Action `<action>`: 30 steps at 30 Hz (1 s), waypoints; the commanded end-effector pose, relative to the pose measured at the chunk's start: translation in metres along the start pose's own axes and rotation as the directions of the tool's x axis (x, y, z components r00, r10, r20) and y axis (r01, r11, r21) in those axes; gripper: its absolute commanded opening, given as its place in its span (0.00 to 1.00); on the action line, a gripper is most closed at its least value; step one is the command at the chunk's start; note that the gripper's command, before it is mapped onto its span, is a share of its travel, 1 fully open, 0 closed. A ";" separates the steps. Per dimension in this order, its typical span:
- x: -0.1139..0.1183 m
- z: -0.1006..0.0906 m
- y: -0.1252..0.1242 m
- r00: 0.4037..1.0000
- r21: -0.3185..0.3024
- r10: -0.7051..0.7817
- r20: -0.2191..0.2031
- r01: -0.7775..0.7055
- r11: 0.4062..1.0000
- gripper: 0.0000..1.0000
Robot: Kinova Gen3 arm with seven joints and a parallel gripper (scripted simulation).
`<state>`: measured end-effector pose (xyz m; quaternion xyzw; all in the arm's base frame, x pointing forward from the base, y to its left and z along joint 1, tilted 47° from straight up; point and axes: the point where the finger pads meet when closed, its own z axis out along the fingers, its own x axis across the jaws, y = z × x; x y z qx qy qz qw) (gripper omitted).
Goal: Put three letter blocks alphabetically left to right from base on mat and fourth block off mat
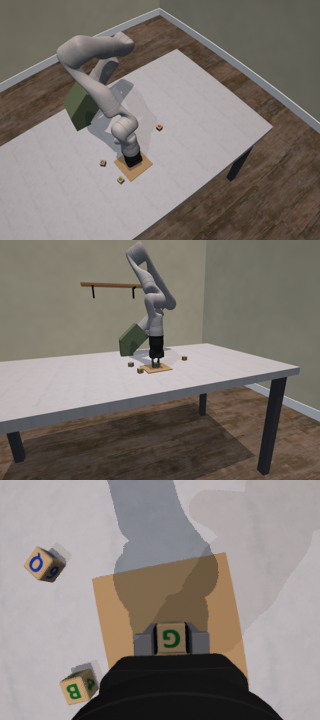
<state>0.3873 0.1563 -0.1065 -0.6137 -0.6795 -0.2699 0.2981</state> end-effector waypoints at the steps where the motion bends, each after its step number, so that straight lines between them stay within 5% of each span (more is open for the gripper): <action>1: 0.000 -0.001 0.001 1.000 -0.002 0.000 0.001 0.000 1.000 0.49; 25: 0.000 -0.001 0.001 1.000 -0.002 0.000 0.001 0.000 1.000 0.49; 30: 0.000 -0.001 0.001 1.000 -0.002 0.000 0.001 0.000 1.000 0.61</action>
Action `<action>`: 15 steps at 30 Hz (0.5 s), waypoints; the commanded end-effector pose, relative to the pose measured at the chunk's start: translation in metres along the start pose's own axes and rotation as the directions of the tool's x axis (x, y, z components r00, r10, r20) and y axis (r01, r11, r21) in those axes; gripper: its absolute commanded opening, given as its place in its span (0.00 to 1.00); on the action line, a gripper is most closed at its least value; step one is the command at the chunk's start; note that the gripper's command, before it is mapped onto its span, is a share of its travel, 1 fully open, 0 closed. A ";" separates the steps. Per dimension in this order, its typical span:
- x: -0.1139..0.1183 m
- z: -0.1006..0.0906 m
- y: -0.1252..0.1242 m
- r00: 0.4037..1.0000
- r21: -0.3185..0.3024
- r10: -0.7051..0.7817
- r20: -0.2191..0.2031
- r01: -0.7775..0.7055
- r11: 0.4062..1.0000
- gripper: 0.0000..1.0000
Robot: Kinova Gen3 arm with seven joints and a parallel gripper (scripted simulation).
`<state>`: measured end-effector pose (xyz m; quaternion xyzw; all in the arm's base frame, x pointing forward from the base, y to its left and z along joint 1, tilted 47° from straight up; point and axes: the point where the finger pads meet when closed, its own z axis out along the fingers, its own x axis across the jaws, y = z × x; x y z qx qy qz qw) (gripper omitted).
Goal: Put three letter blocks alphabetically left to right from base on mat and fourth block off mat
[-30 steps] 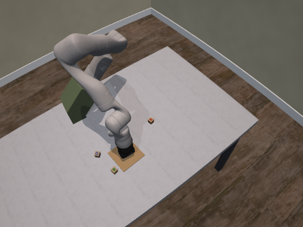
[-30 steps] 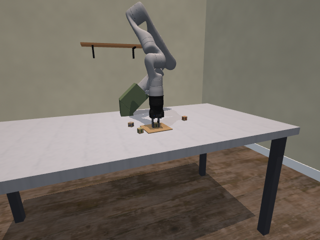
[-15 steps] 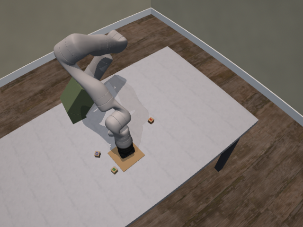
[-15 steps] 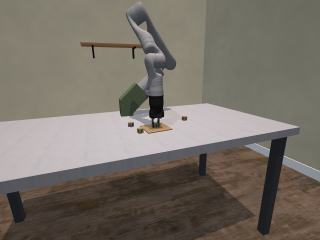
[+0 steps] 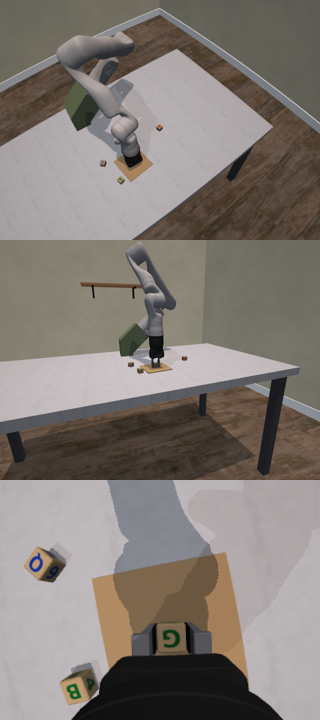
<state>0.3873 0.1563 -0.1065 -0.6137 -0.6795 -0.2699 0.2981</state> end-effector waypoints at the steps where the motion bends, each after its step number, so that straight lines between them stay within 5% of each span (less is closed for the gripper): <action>1: 0.000 -0.001 0.001 1.000 -0.002 0.000 0.001 0.000 1.000 0.61; 5: 0.000 -0.001 0.001 1.000 -0.002 0.000 0.001 0.000 1.000 0.73; 15: 0.000 -0.001 0.001 1.000 -0.002 0.000 0.001 0.000 1.000 0.79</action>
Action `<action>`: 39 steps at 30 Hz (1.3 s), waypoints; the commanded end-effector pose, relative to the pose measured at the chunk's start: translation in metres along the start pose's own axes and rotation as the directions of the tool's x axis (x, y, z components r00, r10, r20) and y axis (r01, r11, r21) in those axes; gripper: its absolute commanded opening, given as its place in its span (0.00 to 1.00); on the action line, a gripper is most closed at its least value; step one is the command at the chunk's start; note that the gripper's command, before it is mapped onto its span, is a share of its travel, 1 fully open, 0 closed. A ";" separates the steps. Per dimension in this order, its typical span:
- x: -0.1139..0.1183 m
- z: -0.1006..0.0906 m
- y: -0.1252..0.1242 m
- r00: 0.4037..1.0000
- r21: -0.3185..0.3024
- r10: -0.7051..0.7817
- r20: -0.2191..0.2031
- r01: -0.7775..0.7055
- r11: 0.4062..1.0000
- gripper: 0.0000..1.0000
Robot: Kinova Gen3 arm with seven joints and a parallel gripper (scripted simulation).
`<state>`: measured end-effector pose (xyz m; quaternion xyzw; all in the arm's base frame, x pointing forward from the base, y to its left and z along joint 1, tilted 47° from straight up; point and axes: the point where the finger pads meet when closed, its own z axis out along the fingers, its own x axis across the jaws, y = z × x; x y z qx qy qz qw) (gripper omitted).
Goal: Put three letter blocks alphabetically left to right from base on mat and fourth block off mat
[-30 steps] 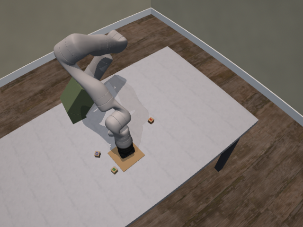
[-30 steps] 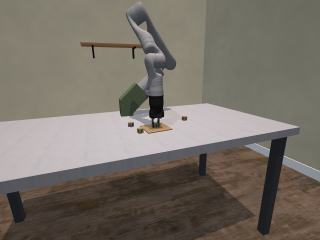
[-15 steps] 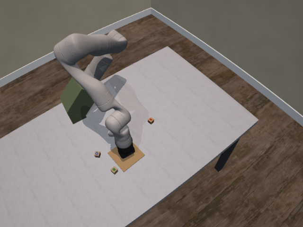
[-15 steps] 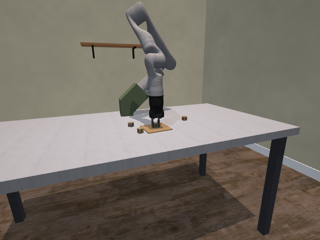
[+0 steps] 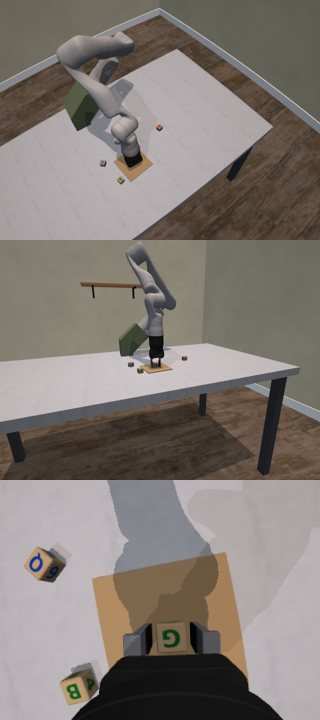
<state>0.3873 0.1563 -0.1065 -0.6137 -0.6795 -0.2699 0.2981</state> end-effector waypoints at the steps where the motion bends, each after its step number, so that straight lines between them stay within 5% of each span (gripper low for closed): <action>1: 0.000 -0.001 0.001 1.000 -0.002 0.000 0.001 0.000 1.000 0.79; 11: 0.000 -0.006 0.001 1.000 -0.002 0.000 0.001 0.000 1.000 0.79; 24: 0.000 -0.068 0.001 1.000 -0.002 0.000 0.001 0.000 1.000 0.79; 37: 0.000 -0.091 0.001 1.000 -0.002 0.000 0.001 0.000 1.000 0.79; 38: 0.000 -0.091 0.001 1.000 -0.002 0.000 0.001 0.000 1.000 1.00; 39: 0.000 -0.091 0.001 1.000 -0.002 0.000 0.001 0.000 1.000 1.00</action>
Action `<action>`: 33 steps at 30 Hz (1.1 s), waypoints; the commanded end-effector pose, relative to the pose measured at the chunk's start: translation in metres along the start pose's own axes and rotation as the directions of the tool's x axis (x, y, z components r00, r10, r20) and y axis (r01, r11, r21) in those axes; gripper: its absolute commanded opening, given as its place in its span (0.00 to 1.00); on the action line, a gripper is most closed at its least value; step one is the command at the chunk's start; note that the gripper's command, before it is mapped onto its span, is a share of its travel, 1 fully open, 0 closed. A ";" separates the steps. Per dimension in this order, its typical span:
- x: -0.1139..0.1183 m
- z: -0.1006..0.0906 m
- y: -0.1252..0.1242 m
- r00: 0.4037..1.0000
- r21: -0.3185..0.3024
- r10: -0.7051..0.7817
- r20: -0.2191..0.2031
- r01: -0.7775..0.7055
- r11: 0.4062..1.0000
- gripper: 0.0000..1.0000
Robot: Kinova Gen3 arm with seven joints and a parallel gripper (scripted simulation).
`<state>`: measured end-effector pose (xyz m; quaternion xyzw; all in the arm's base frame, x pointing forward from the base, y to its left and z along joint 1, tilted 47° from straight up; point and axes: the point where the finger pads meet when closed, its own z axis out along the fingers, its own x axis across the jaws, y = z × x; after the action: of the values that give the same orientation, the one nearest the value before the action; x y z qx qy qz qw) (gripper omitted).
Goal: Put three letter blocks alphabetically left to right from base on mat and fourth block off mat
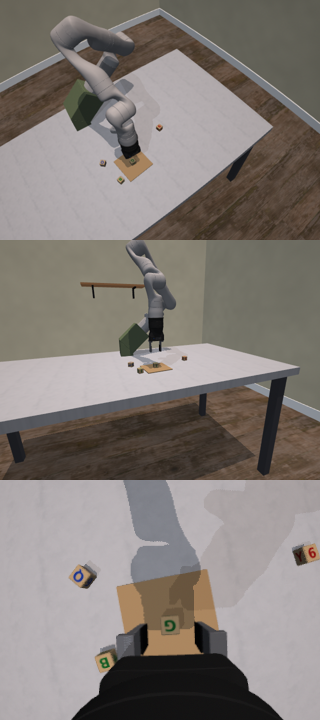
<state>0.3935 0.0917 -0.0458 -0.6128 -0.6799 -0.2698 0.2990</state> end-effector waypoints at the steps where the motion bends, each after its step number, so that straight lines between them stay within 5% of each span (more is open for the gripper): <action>1: -0.001 -0.002 0.001 1.000 -0.004 0.001 0.002 -0.001 1.000 1.00; 33: -0.003 -0.002 0.001 0.999 -0.002 -0.044 0.001 0.044 0.999 1.00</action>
<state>0.3944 0.0890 -0.0468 -0.6003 -0.6917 -0.2748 0.2927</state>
